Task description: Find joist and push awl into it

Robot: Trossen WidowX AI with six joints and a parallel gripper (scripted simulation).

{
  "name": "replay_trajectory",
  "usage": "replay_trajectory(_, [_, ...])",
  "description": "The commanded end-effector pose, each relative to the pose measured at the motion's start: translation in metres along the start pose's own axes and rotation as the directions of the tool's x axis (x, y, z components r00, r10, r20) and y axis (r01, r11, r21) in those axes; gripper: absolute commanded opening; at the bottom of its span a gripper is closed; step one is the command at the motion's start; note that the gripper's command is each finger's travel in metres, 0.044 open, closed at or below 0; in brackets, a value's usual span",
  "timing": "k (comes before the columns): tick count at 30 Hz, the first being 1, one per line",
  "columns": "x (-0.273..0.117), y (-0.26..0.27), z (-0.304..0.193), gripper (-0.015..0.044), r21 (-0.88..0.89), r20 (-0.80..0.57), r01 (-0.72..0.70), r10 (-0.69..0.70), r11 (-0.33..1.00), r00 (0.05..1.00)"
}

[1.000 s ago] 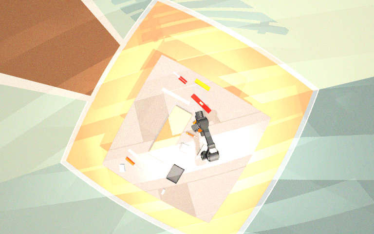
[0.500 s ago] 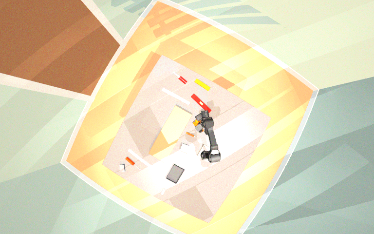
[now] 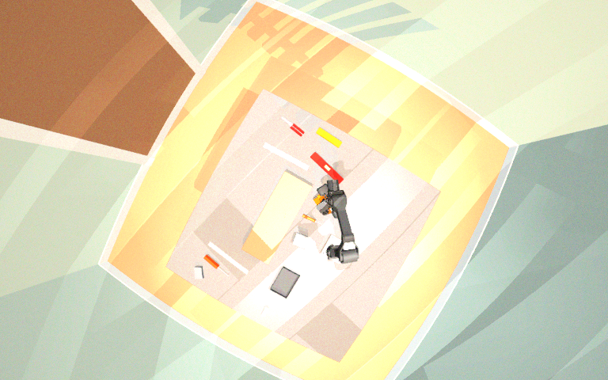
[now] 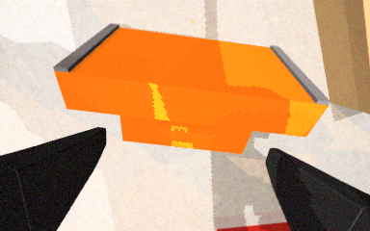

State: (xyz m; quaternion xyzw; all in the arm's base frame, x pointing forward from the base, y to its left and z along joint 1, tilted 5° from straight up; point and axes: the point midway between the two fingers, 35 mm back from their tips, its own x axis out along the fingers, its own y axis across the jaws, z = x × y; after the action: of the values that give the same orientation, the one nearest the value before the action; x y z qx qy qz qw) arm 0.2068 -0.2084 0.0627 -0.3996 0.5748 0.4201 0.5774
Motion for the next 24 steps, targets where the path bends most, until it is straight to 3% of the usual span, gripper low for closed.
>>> replay_trajectory(1, [0.009,0.0,0.0,0.044,-0.003,0.007,-0.005,0.005,1.0,1.0])
replay_trajectory(19, [0.035,0.002,-0.002,0.044,-0.003,0.007,-0.005,0.005,1.0,1.0])
replay_trajectory(24, [0.035,0.002,-0.002,0.0407,-0.003,0.007,-0.005,0.005,1.0,1.0])
